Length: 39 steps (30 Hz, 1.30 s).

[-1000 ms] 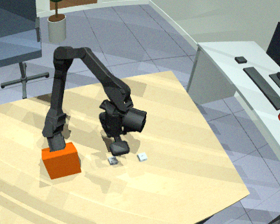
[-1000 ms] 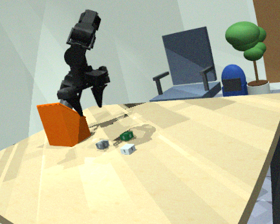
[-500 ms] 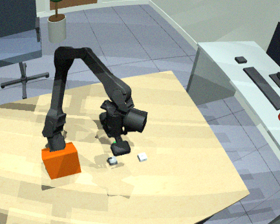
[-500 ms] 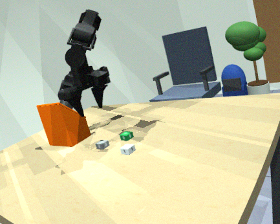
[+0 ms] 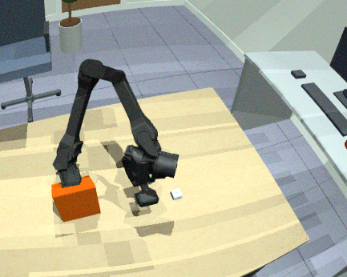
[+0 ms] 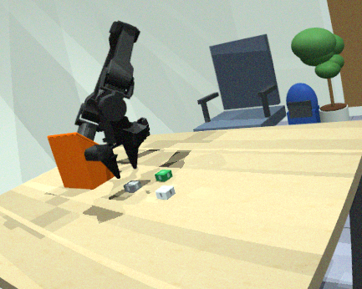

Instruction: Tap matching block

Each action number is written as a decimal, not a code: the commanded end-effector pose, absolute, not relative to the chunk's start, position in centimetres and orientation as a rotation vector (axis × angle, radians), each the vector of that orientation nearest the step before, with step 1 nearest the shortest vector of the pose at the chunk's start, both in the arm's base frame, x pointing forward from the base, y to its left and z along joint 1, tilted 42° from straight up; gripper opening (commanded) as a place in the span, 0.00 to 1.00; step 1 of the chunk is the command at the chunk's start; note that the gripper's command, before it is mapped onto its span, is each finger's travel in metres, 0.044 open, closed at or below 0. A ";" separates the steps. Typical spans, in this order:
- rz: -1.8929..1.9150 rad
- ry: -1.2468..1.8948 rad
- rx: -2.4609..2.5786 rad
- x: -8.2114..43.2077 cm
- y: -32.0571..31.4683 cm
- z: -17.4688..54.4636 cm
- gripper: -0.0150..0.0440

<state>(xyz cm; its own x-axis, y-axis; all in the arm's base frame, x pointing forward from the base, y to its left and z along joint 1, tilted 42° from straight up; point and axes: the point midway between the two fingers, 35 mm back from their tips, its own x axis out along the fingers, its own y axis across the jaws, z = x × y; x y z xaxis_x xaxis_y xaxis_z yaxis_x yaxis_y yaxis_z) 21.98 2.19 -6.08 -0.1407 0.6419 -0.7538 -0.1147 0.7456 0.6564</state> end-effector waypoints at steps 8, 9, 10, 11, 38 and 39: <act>0.681 1.569 0.445 22.3 2.3 -6.4 0.29; 0.681 1.569 0.445 22.3 2.3 -6.4 0.29; 0.681 1.569 0.445 22.3 2.3 -6.4 0.29; 0.681 1.569 0.445 22.3 2.3 -6.4 0.29; 0.682 1.569 0.446 21.9 4.3 -8.6 0.29; 0.681 1.562 0.435 22.1 3.9 -8.3 0.29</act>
<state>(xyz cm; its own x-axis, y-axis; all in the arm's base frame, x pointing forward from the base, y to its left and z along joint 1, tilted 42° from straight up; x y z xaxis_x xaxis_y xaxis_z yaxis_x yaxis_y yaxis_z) 22.11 4.05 -8.47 -0.1134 0.6411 -0.7590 -0.1196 0.7496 0.6510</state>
